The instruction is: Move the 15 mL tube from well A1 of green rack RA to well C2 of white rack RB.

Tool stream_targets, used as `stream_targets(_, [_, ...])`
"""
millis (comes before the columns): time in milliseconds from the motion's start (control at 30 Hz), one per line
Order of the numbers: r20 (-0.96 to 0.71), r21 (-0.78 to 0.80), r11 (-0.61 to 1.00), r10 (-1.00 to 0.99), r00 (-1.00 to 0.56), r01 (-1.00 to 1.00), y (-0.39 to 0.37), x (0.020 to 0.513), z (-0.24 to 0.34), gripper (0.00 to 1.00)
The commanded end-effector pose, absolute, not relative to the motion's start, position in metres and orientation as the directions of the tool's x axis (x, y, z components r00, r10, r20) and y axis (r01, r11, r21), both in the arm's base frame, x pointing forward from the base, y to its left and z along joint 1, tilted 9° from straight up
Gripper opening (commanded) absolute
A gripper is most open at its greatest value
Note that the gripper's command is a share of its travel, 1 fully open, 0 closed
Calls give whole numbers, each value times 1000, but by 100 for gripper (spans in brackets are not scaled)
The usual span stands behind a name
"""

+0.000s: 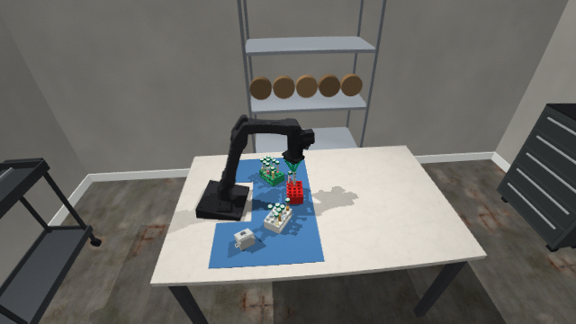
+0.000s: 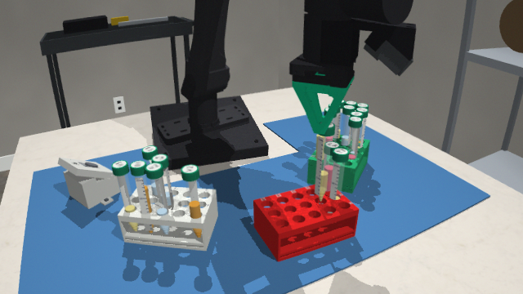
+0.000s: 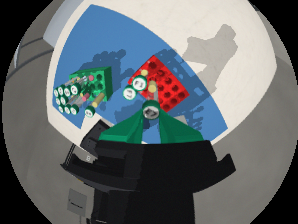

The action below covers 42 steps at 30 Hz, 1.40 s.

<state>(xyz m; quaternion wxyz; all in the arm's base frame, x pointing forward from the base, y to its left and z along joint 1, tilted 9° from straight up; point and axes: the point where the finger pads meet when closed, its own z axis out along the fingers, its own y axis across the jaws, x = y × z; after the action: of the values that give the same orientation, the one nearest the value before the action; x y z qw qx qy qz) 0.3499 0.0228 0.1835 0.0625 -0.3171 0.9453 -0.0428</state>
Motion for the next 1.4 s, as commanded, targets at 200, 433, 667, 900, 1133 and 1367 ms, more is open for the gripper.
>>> stream_targets(200, [-112,-132,795,-605,-788,-592,23,353,186,0])
stream_targets(433, [-112,-132,795,-605,-788,-592,22,354,184,0])
stream_targets(667, [-112,-132,795,-605,-788,-592,22,354,181,0])
stream_targets(900, [-112,-132,795,-605,-788,-592,21,355,178,0])
stream_targets(1133, [-112,-132,795,-605,-788,-592,21,356,175,0])
stream_targets(1367, [-112,-132,795,-605,-788,-592,20,356,172,0])
